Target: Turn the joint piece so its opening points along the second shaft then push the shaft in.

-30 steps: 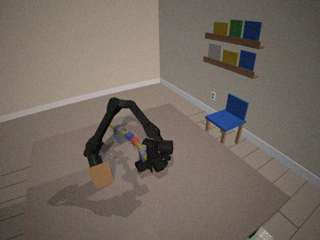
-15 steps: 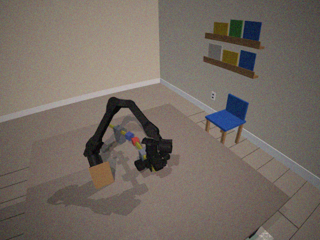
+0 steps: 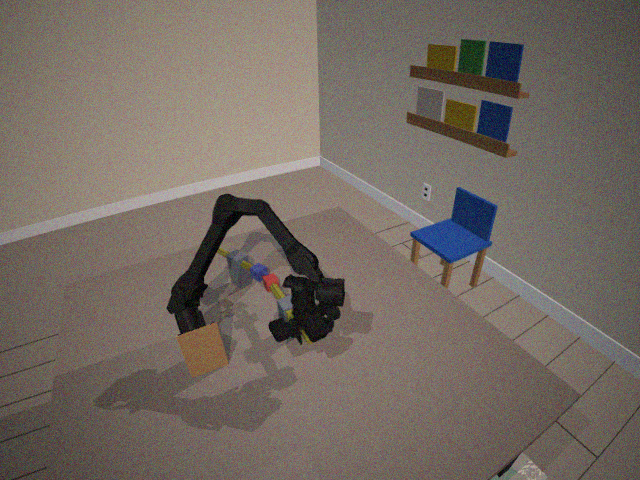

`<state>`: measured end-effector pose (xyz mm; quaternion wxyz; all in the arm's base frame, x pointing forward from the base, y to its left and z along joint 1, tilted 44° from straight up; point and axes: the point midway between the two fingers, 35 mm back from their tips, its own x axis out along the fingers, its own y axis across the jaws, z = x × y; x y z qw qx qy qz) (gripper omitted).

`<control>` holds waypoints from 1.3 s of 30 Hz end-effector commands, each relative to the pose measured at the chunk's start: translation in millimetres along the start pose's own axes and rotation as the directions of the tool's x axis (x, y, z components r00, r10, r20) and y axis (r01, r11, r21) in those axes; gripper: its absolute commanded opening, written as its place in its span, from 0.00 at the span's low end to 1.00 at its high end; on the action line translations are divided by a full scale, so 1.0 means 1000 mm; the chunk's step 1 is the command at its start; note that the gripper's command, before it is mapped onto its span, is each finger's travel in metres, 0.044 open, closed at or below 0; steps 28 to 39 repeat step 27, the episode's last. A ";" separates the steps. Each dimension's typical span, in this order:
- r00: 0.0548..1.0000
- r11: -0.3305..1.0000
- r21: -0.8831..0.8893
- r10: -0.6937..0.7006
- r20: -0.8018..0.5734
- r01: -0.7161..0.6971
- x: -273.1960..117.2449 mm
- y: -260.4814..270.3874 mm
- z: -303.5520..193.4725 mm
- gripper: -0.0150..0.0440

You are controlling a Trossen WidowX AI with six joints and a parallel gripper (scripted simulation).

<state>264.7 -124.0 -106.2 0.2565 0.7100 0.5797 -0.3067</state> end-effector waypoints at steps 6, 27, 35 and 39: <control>1.000 1.000 -0.001 -0.001 0.000 0.001 0.000 0.000 0.000 0.90; 1.000 1.000 0.001 0.002 -0.005 -0.002 -0.029 0.000 0.000 1.00; 1.000 1.000 0.001 0.002 -0.005 -0.002 -0.029 0.000 0.000 1.00; 1.000 1.000 0.001 0.002 -0.005 -0.002 -0.029 0.000 0.000 1.00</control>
